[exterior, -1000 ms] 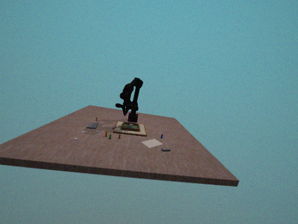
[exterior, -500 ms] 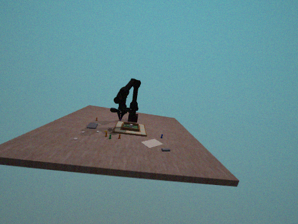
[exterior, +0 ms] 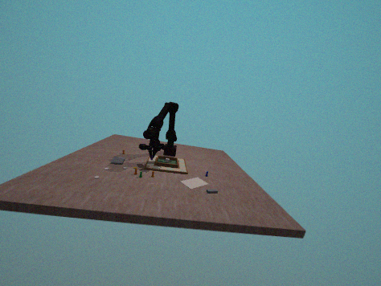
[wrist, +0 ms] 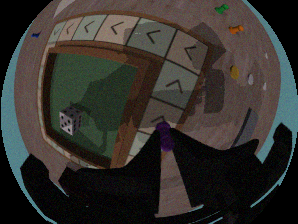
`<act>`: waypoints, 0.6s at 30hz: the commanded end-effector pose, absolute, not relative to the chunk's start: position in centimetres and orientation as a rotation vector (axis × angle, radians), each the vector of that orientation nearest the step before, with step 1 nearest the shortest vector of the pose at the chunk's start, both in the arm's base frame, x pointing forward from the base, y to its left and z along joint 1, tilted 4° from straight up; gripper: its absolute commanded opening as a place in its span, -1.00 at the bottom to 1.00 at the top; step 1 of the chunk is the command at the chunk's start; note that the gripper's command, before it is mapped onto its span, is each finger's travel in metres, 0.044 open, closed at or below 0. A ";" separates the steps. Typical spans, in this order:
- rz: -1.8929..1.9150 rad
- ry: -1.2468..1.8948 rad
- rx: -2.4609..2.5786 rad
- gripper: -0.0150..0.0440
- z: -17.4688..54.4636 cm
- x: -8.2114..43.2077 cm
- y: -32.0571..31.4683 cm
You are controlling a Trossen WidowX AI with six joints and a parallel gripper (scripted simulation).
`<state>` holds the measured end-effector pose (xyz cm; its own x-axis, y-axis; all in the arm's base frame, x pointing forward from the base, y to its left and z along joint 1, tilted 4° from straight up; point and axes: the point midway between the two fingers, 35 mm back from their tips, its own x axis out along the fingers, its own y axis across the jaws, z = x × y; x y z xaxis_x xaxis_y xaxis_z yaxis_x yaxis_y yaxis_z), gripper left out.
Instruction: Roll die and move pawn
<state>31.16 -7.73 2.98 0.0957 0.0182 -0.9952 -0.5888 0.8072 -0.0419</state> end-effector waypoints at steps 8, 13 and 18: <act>0.483 1.415 -0.494 -0.49 1.8 31.3 -7.6; 0.483 1.415 -0.494 -0.49 1.0 31.4 -7.6; 0.475 1.406 -0.504 -0.22 1.5 31.5 -7.7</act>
